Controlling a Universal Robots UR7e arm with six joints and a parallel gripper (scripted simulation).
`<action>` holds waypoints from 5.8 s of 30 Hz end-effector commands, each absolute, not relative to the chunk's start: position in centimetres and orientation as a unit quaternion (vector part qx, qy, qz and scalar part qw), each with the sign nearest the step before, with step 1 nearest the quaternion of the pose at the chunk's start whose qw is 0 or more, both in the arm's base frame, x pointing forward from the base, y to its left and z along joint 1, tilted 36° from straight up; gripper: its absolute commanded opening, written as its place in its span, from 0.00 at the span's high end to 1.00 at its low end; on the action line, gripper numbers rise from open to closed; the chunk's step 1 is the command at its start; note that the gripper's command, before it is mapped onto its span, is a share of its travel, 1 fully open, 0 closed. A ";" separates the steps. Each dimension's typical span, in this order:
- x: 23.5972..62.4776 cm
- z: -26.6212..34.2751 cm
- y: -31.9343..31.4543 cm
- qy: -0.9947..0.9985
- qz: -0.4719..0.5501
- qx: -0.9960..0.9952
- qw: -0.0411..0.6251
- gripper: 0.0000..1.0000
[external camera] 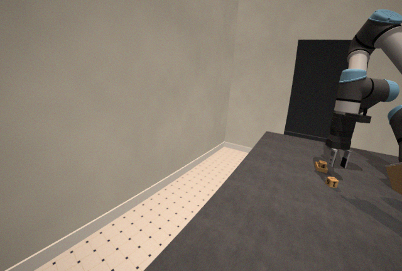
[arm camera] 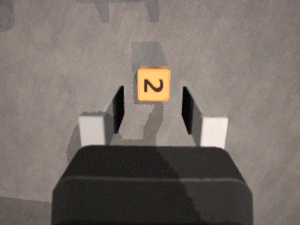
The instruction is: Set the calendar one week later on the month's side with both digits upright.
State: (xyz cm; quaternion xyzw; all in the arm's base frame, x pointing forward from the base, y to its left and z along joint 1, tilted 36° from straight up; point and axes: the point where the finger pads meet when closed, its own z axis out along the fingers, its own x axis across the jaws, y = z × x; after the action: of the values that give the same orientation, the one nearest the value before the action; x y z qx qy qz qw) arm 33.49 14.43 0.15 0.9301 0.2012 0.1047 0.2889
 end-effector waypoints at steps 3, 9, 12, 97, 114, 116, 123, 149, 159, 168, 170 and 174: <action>33.8 -0.5 14.0 0.201 0.105 0.930 0.289 0.13; 34.0 -1.2 13.6 0.201 0.105 0.930 0.289 0.13; 34.2 -1.6 13.4 0.201 0.105 0.930 0.289 0.13; 33.7 -0.3 14.1 0.201 0.105 0.930 0.289 0.13; 33.4 -0.2 14.2 0.194 0.106 0.919 0.325 0.13; 33.4 -0.3 14.2 0.192 0.109 0.913 0.344 0.13; 33.4 -0.3 14.4 0.187 0.122 0.894 0.388 0.13; 33.3 -0.5 14.4 0.169 0.137 0.850 0.480 0.13; 33.4 -0.5 14.7 0.167 0.152 0.826 0.516 0.13; 33.4 -0.5 14.7 0.167 0.153 0.823 0.520 0.13; 33.4 -0.5 14.7 0.167 0.153 0.823 0.521 0.13; 33.4 -0.5 14.7 0.166 0.153 0.822 0.522 0.13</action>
State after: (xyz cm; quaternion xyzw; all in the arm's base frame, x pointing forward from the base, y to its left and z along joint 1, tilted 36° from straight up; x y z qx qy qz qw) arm 33.40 14.66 -0.50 0.8229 0.1665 0.1526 0.5213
